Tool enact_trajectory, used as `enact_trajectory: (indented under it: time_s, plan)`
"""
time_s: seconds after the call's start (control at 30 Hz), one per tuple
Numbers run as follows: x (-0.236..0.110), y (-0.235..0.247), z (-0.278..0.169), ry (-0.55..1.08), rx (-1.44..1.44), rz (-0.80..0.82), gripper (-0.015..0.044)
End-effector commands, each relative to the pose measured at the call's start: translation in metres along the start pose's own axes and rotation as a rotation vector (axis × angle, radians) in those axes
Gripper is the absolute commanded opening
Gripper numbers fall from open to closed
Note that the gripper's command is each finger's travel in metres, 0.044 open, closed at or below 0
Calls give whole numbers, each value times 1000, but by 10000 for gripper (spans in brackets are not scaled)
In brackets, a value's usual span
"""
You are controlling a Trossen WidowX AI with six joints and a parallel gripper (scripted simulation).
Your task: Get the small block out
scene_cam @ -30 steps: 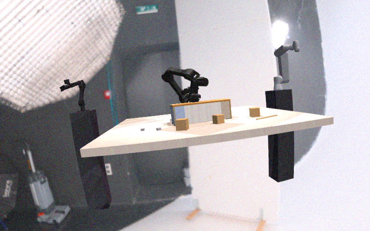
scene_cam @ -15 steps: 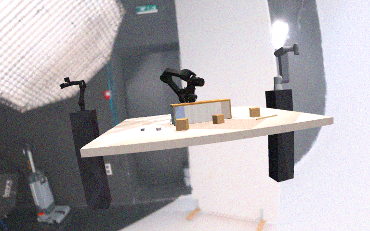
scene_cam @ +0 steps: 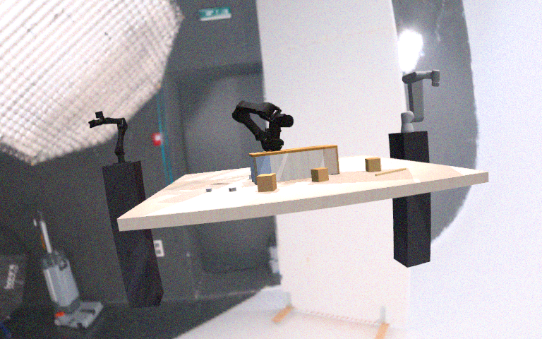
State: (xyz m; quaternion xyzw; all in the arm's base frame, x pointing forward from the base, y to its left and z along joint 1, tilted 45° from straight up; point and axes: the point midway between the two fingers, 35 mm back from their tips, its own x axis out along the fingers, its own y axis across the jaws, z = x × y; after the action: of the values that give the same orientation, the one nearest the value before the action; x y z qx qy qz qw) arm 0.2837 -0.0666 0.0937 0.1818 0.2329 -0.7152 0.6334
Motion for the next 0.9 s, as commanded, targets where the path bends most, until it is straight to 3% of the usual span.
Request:
enact_trajectory:
  time_s: [0.0,0.53,0.87]
  plan:
    - [0,0,10,-3,2,4,400]
    - [3,1,31,-2,1,6,400]
    - [-73,5,-77,15,-18,45,400]
